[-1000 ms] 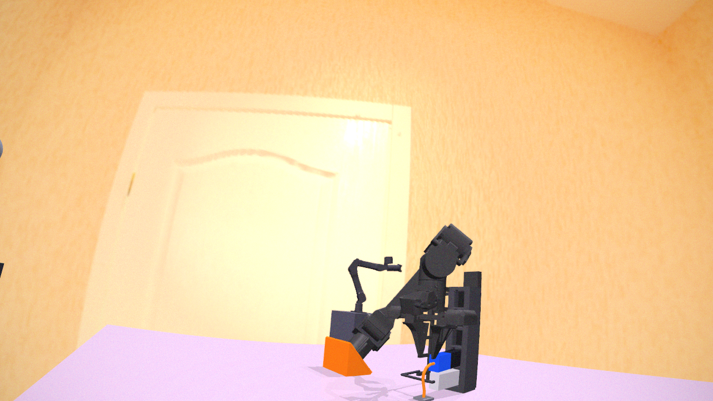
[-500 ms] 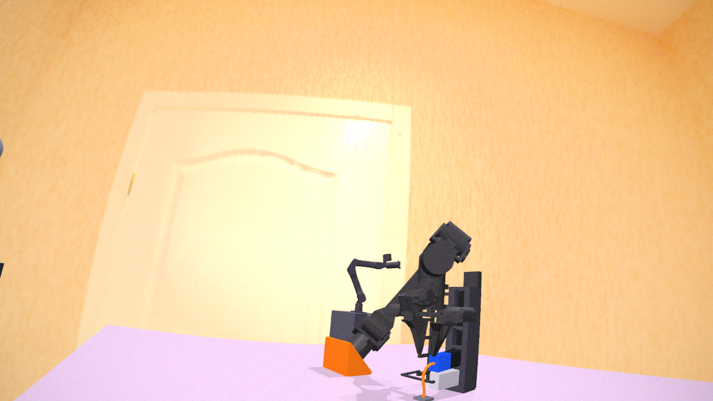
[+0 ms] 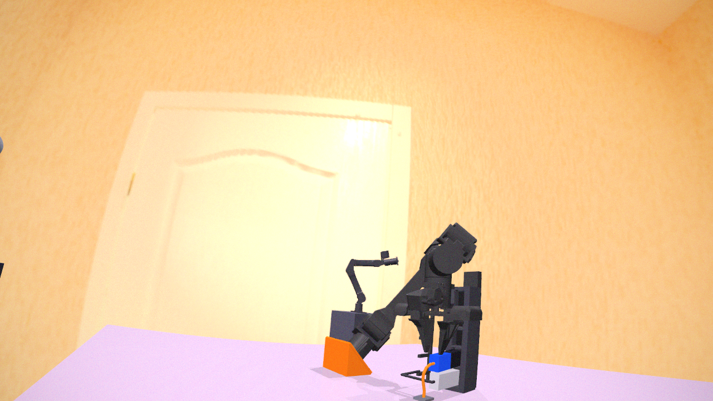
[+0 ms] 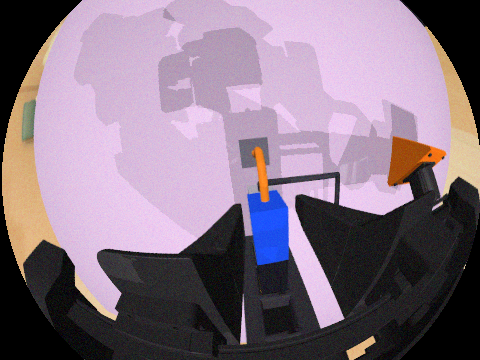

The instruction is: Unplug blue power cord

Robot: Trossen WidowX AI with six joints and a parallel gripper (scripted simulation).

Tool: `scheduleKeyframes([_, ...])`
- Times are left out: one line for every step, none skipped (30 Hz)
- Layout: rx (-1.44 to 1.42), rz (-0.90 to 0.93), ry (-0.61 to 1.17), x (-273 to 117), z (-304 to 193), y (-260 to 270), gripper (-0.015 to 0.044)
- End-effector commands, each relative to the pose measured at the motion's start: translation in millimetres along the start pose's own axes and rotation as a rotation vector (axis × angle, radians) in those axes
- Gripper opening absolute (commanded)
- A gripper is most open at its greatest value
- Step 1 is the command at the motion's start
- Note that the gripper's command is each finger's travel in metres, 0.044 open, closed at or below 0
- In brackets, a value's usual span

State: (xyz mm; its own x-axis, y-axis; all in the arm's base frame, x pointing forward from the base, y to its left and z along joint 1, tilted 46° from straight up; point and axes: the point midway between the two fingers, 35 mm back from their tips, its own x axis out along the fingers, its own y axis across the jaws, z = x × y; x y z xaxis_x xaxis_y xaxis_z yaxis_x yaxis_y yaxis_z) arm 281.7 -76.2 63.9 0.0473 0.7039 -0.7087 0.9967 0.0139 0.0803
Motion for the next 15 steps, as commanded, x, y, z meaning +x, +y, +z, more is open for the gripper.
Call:
scheduleKeyframes([0.008, 0.000, 0.006, 0, -9, -2, 0.0160])
scheduleKeyframes([0.008, 0.000, 0.006, 0, -10, -2, 0.0160])
scheduleKeyframes([0.008, 0.000, 0.006, 0, -12, -2, 0.0160])
scheduleKeyframes([0.008, 0.000, 0.006, 0, -14, -2, 0.0160])
scheduleKeyframes([0.008, 0.000, 0.006, 0, -15, -2, 0.0160])
scheduleKeyframes([0.008, 0.000, 0.006, 0, -17, -2, 0.0160])
scheduleKeyframes([0.008, 0.000, 0.006, 1, -18, -2, 0.0160])
scheduleKeyframes([0.008, 0.000, 0.007, 1, -20, -3, 0.0160])
scheduleKeyframes([0.008, 0.000, 0.007, 1, -21, -3, 0.0160])
scheduleKeyframes([0.008, 0.000, 0.007, 1, -21, -3, 0.0160])
scheduleKeyframes([0.008, 0.000, 0.007, 1, -21, -3, 0.0160])
scheduleKeyframes([0.008, 0.000, 0.007, 1, -21, -3, 0.0160])
scheduleKeyframes([0.008, 0.000, 0.007, 1, -21, -3, 0.0160])
scheduleKeyframes([0.008, 0.000, 0.007, 1, -21, -3, 0.0160])
scheduleKeyframes([0.008, 0.000, 0.007, 2, -21, -3, 0.0160])
